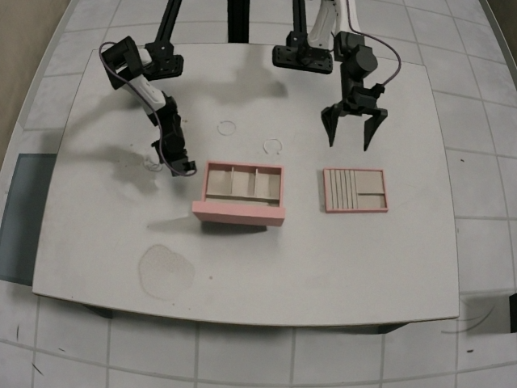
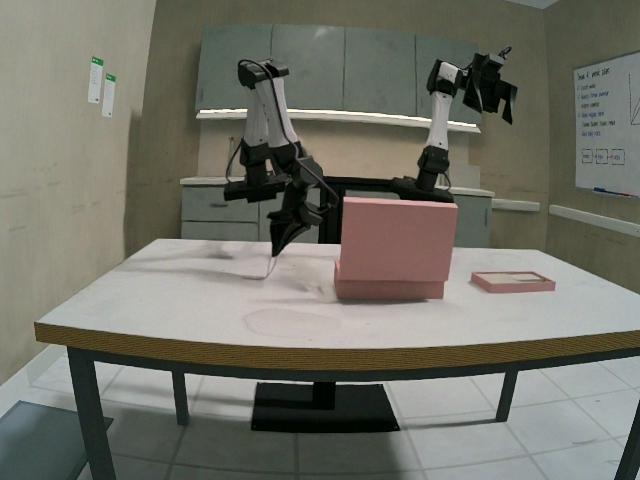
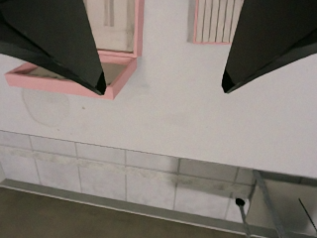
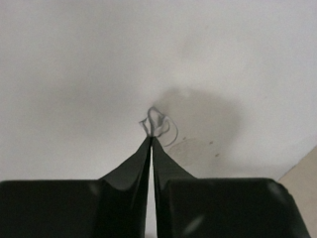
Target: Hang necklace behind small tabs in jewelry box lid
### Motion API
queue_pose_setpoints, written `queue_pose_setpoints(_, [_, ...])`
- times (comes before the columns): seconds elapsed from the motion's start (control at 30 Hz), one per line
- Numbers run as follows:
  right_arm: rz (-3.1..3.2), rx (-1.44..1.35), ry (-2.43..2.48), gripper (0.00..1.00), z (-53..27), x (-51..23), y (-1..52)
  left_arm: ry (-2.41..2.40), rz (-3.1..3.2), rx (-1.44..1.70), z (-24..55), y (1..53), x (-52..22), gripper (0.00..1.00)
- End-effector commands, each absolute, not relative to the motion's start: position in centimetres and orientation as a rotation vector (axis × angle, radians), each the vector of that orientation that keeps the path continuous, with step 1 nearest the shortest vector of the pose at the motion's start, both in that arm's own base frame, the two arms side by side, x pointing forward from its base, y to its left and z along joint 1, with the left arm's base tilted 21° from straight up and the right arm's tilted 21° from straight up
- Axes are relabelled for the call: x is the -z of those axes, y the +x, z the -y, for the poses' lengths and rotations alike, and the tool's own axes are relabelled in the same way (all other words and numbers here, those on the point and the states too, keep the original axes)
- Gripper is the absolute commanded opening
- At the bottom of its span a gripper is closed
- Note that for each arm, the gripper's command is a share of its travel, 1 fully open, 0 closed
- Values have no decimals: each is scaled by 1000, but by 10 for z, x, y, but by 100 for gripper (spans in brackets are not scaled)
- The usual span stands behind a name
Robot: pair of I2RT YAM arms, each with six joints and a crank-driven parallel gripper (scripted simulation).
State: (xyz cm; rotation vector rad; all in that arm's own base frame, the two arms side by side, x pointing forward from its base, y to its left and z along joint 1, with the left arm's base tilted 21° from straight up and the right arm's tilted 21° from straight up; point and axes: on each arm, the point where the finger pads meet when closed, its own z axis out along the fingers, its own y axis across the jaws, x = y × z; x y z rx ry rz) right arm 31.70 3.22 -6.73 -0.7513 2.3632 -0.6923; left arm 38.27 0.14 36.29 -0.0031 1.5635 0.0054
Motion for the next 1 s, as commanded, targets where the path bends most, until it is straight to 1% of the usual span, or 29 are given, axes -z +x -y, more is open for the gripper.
queue_pose_setpoints(0.0, [-2284, 750, -804, 0, -34, 61, 325, 19, -1498, 2, 3, 378, -382, 100])
queue_pose_setpoints(0.1, [-2236, 745, -793, 0, -39, 47, 331, 19, -1498, 2, 3, 378, -382, 100])
queue_pose_setpoints(0.17, [-2246, 780, -854, 0, -36, 58, 325, 19, -1498, 2, 3, 378, -382, 100])
queue_pose_setpoints(0.97, [-2004, 954, -1095, 0, -49, 35, 323, 19, -1498, 2, 3, 378, -382, 100])
